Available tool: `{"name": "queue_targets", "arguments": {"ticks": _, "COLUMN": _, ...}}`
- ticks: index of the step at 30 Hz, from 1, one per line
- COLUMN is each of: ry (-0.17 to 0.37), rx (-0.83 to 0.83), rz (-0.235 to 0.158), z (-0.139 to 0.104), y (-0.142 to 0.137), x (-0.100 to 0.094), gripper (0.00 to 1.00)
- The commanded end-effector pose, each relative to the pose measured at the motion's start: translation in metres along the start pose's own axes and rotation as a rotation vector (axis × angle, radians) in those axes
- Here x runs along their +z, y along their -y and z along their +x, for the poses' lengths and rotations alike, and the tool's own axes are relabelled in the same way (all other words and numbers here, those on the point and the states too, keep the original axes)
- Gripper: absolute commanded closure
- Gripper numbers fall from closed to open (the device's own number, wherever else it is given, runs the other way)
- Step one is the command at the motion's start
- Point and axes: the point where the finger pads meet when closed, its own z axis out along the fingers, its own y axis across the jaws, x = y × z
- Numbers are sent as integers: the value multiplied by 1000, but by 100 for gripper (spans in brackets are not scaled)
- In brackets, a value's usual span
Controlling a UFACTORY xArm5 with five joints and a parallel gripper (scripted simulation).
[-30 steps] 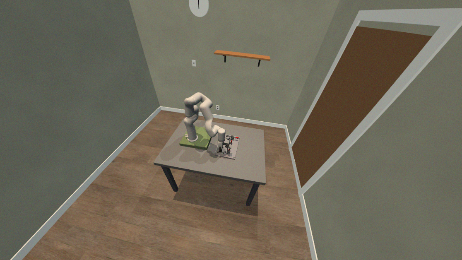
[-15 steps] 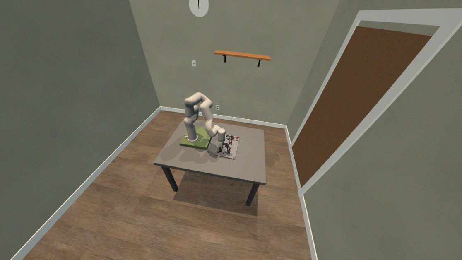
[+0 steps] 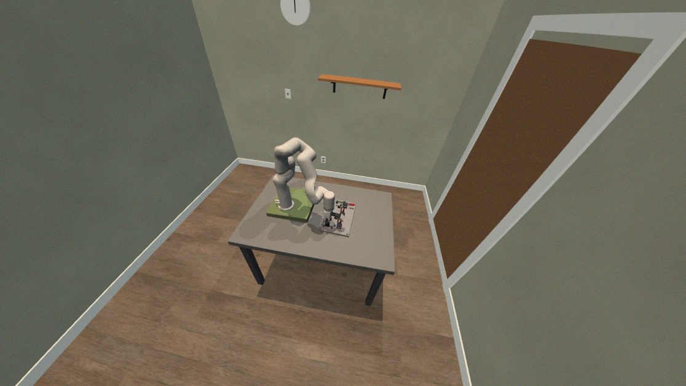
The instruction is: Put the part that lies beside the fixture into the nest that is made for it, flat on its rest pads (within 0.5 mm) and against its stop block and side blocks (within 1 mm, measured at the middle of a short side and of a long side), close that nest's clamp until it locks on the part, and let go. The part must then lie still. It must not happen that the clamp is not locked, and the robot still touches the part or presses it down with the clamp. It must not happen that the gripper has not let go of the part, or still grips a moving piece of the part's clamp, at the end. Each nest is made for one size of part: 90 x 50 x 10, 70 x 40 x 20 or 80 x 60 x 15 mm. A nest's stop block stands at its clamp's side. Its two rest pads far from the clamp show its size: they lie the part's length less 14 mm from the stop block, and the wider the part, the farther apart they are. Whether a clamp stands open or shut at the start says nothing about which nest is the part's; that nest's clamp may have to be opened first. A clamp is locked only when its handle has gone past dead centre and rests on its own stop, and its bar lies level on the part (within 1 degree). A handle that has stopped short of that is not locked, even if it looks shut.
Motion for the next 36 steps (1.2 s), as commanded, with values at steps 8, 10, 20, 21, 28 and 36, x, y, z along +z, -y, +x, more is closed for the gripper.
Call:
{"name": "queue_targets", "arguments": {"ticks": 8, "ry": -3, "rx": 0, "rz": -1, "z": 2, "y": -1, "x": 0, "gripper": 100}}
{"name": "queue_targets", "arguments": {"ticks": 10, "ry": -3, "rx": 0, "rz": -1, "z": 2, "y": -1, "x": 0, "gripper": 100}}
{"name": "queue_targets", "arguments": {"ticks": 20, "ry": -3, "rx": 0, "rz": -1, "z": 2, "y": -1, "x": 0, "gripper": 100}}
{"name": "queue_targets", "arguments": {"ticks": 21, "ry": -3, "rx": 0, "rz": -1, "z": 2, "y": -1, "x": 0, "gripper": 100}}
{"name": "queue_targets", "arguments": {"ticks": 28, "ry": -3, "rx": 0, "rz": -1, "z": 3, "y": -2, "x": 0, "gripper": 100}}
{"name": "queue_targets", "arguments": {"ticks": 36, "ry": -3, "rx": 0, "rz": -1, "z": 4, "y": -3, "x": 0, "gripper": 100}}
